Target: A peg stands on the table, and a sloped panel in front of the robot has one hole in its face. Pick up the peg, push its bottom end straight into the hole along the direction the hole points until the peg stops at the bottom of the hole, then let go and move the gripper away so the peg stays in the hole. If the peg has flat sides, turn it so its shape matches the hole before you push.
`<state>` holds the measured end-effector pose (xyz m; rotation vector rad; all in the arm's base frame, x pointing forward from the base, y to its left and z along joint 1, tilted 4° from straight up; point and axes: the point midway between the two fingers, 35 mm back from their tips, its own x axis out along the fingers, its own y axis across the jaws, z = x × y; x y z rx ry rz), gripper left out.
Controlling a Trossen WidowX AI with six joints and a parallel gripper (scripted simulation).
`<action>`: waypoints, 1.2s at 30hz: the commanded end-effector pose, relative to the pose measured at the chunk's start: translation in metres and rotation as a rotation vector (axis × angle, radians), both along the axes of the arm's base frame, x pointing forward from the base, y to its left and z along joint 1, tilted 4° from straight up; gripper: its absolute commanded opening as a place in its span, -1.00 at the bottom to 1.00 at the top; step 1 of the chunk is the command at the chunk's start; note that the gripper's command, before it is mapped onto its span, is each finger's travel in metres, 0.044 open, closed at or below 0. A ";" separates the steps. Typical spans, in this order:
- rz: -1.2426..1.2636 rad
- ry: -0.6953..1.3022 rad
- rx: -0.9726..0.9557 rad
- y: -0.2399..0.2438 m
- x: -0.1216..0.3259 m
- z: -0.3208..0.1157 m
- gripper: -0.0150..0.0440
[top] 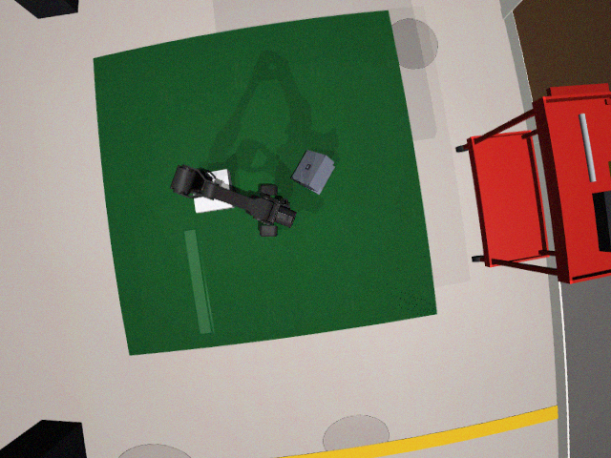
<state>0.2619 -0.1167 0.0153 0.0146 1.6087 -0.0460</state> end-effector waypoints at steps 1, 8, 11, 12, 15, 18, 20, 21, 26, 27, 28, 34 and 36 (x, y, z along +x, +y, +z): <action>0.000 0.000 0.000 0.000 0.000 0.000 -0.45; 0.000 0.000 0.000 0.000 0.001 0.007 -0.49; 0.000 0.000 -0.001 0.000 0.003 0.019 -0.49; 0.000 0.000 -0.001 0.000 0.004 0.023 -0.49; 0.000 0.001 -0.001 0.000 0.005 0.036 -0.49; 0.001 0.001 -0.002 0.000 0.006 0.048 -0.49; 0.001 0.002 -0.002 0.000 0.006 0.055 -0.49; 0.001 0.002 -0.002 0.000 0.007 0.059 -0.49; 0.001 0.003 -0.002 0.000 0.008 0.078 -0.49; 0.001 0.003 -0.002 0.001 0.008 0.079 -0.49; 0.002 0.003 -0.003 0.001 0.008 0.079 -0.49; 0.028 0.000 -0.018 0.004 0.010 0.079 -0.49; 0.040 -0.001 -0.025 0.006 0.012 0.079 -0.49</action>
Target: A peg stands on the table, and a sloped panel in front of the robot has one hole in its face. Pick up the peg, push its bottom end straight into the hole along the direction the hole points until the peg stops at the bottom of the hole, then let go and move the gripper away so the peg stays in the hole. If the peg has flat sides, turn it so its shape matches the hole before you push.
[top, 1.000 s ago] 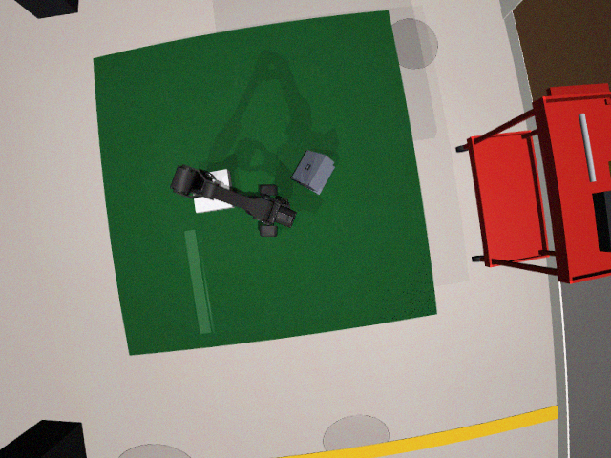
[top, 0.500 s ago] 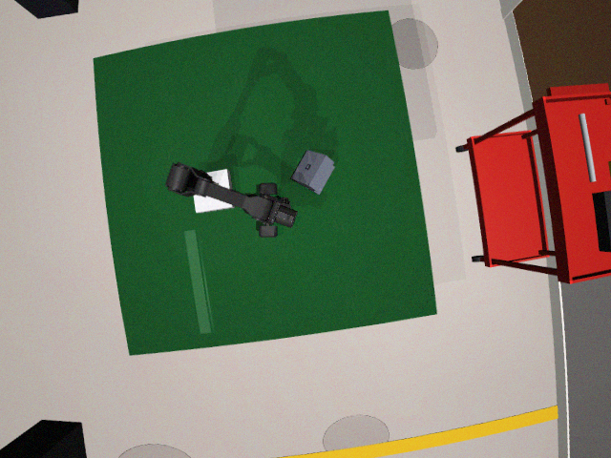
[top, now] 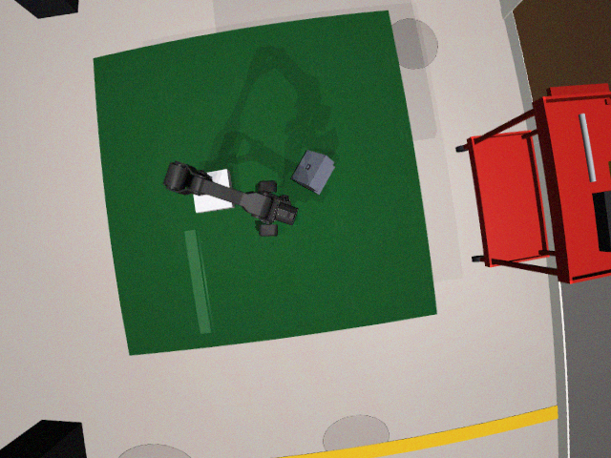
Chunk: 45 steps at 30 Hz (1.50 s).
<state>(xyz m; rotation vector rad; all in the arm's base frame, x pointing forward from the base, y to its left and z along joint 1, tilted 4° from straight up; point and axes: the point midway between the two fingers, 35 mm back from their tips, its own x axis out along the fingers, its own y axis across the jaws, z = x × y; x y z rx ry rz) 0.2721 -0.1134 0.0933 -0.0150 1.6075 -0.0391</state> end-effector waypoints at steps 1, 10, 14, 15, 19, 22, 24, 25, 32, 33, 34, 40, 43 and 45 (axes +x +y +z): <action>0.022 -0.001 -0.015 0.003 0.002 0.001 -0.49; 0.076 -0.007 -0.047 0.011 0.007 0.000 -0.49; 0.099 -0.010 -0.061 0.015 0.010 0.000 -0.49; 0.105 -0.010 -0.065 0.016 0.010 0.000 -0.49; 0.128 -0.014 -0.079 0.019 0.012 0.000 -0.49; 0.146 -0.016 -0.089 0.022 0.014 0.000 -0.49; 0.158 -0.018 -0.096 0.024 0.015 0.000 -0.49; 0.163 -0.019 -0.100 0.025 0.016 0.000 -0.49; 0.204 -0.026 -0.124 0.031 0.019 0.000 -0.49; 0.210 -0.027 -0.128 0.032 0.020 0.000 -0.49; 0.215 -0.028 -0.131 0.033 0.020 0.000 -0.49; 0.250 -0.035 -0.152 0.039 0.023 0.000 -0.49; 0.267 -0.038 -0.162 0.042 0.025 0.000 -0.49; 0.278 -0.041 -0.169 0.044 0.026 0.000 -0.49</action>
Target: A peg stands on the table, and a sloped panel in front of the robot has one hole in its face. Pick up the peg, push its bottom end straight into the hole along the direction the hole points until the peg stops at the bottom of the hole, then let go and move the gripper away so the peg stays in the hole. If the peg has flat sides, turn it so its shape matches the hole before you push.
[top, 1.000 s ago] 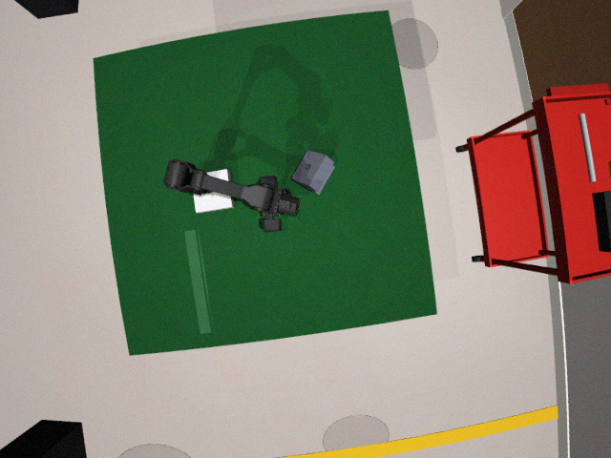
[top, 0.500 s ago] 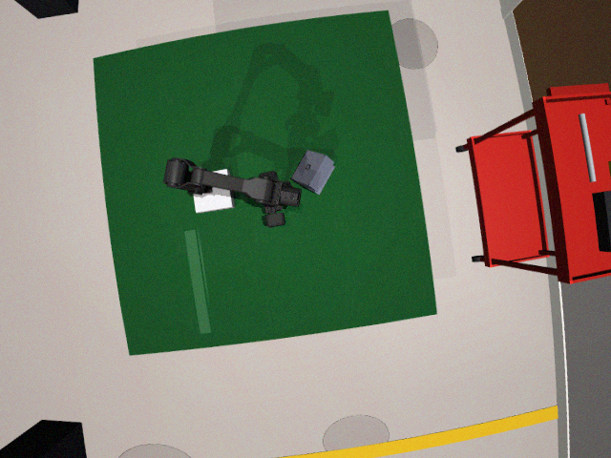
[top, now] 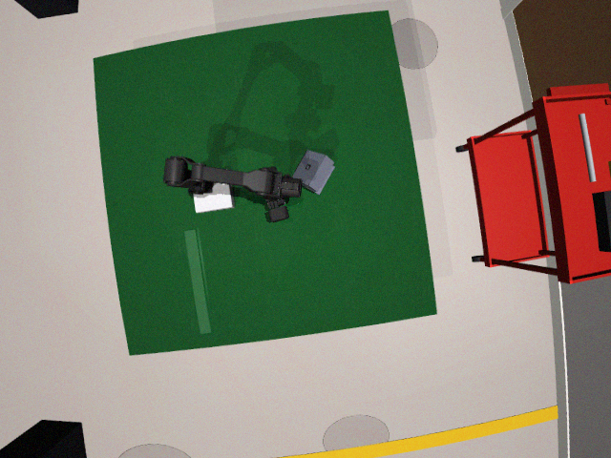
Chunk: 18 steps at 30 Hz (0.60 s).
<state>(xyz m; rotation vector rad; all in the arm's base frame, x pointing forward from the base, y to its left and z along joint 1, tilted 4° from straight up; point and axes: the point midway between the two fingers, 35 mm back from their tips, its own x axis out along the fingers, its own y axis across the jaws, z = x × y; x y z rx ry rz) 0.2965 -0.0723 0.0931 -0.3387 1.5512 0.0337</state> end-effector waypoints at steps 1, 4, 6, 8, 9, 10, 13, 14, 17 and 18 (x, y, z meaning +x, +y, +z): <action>0.028 -0.005 -0.017 0.004 0.002 0.000 -0.49; 0.045 -0.008 -0.027 0.007 0.003 0.000 -0.49; 0.056 -0.011 -0.034 0.009 0.004 0.000 -0.49; 0.067 -0.013 -0.040 0.011 0.005 0.000 -0.49; 0.073 -0.015 -0.044 0.012 0.006 0.000 -0.49; 0.079 -0.016 -0.047 0.013 0.006 0.000 -0.49; 0.095 -0.020 -0.057 0.016 0.008 0.000 -0.49; 0.101 -0.022 -0.060 0.017 0.008 0.000 -0.49; 0.118 -0.026 -0.070 0.020 0.009 0.001 -0.49; 0.123 -0.027 -0.074 0.021 0.010 0.001 -0.49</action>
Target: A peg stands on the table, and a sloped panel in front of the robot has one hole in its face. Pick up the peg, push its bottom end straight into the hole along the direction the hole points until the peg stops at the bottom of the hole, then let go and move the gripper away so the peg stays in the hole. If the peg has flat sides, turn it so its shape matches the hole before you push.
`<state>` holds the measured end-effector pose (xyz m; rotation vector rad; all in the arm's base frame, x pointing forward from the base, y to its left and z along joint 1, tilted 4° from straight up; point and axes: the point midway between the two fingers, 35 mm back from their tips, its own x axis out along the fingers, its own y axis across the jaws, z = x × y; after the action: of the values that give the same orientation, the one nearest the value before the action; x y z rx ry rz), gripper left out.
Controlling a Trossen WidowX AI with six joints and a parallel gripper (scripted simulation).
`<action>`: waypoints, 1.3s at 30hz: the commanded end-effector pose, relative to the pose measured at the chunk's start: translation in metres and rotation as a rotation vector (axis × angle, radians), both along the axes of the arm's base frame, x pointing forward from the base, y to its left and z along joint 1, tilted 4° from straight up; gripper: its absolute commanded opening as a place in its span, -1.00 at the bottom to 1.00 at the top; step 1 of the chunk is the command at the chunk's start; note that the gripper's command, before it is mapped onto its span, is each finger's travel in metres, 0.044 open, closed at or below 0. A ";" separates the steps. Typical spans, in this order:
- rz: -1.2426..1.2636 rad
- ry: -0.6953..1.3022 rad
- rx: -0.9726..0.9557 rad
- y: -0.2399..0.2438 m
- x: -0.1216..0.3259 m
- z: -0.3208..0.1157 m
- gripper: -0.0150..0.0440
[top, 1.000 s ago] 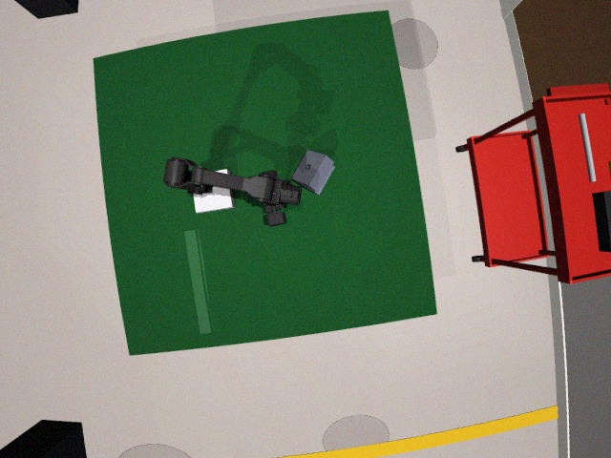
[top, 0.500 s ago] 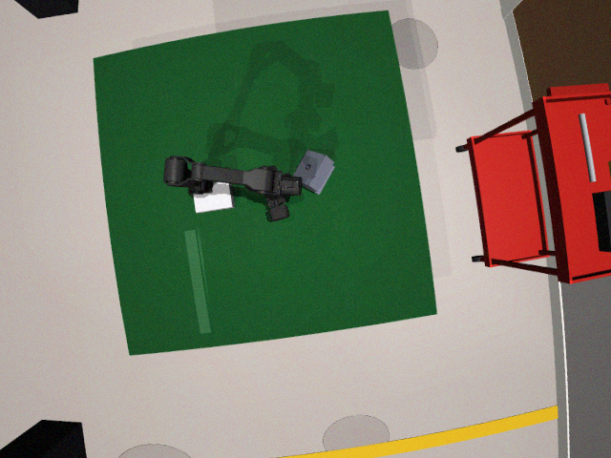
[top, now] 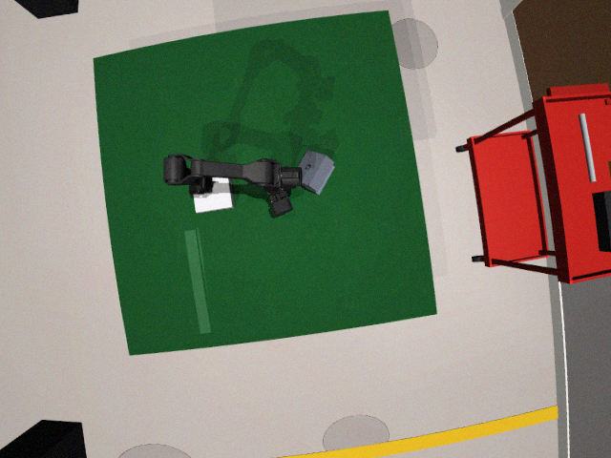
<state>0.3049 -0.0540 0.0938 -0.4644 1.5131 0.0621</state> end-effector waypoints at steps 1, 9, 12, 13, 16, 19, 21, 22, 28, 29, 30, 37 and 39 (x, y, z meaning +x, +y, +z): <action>0.027 -0.006 -0.016 0.004 0.002 0.000 -0.49; 0.071 -0.018 -0.042 0.013 0.005 0.001 -0.49; 0.088 -0.023 -0.052 0.016 0.006 0.001 -0.49; 0.093 -0.024 -0.055 0.017 0.007 0.001 -0.49; 0.110 -0.029 -0.065 0.020 0.008 0.001 -0.49; 0.126 -0.034 -0.074 0.024 0.009 0.002 -0.49; 0.137 -0.038 -0.081 0.026 0.009 0.002 -0.49; 0.142 -0.039 -0.084 0.027 0.010 0.002 -0.49; 0.175 -0.050 -0.103 0.034 0.012 0.003 -0.49; 0.180 -0.052 -0.106 0.035 0.012 0.003 -0.49; 0.185 -0.054 -0.109 0.036 0.012 0.003 -0.49; 0.223 -0.067 -0.130 0.044 0.014 0.004 -0.49; 0.233 -0.071 -0.136 0.047 0.015 0.004 -0.49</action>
<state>0.3189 -0.0106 0.0975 -0.7199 1.4040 0.1188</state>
